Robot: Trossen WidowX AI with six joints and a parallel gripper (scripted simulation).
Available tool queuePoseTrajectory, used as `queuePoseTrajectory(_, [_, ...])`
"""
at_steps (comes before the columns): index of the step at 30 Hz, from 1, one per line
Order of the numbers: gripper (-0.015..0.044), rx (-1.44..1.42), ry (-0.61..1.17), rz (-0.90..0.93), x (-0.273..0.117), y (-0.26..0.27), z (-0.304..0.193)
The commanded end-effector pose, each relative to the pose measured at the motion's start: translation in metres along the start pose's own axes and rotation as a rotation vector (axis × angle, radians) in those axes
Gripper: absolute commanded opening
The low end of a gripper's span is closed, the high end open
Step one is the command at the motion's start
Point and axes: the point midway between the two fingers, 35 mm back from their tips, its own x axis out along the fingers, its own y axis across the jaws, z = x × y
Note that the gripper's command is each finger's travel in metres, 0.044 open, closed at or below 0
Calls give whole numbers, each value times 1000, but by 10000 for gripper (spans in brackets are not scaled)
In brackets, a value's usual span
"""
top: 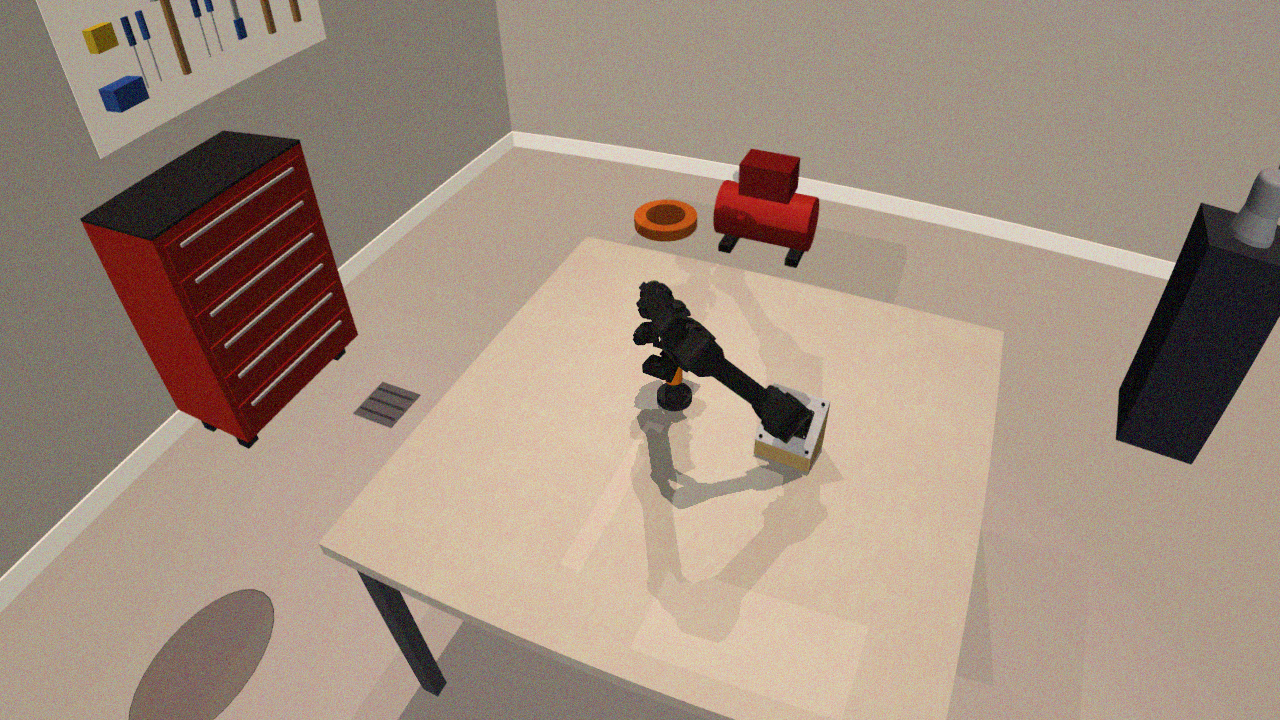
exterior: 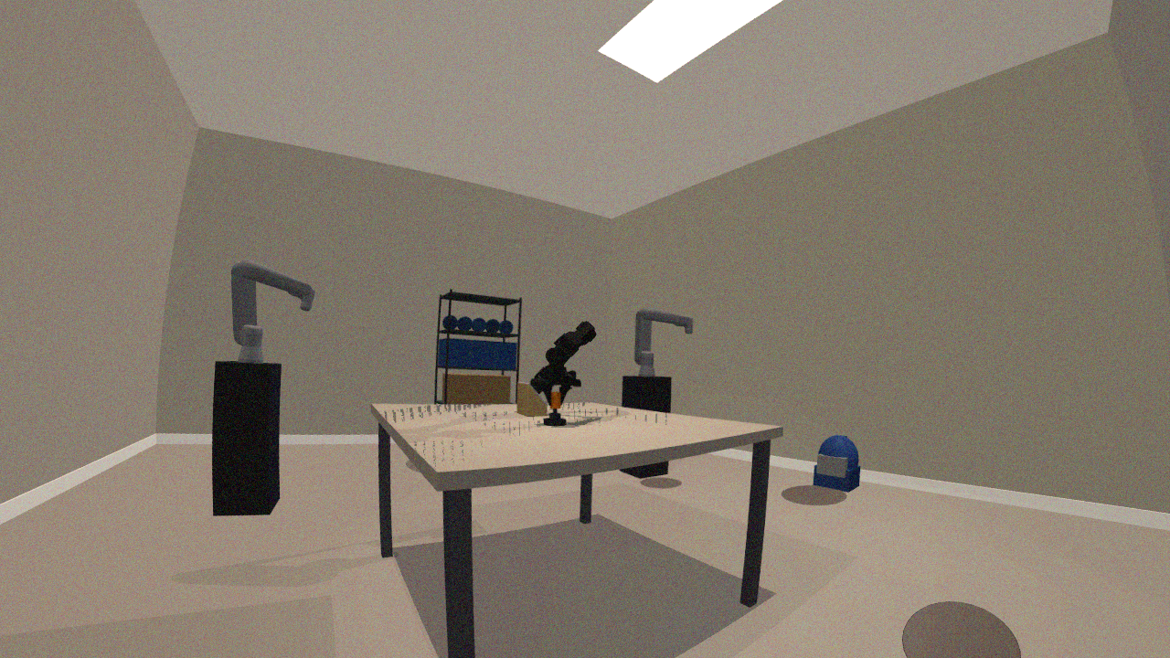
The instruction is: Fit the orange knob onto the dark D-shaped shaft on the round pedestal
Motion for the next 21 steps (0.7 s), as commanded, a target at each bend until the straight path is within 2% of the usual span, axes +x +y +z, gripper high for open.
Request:
queuePoseTrajectory(1, [0,91,0,-3,0,-1,1])
queuePoseTrajectory(21, [0,92,0,-3,3,0,-2])
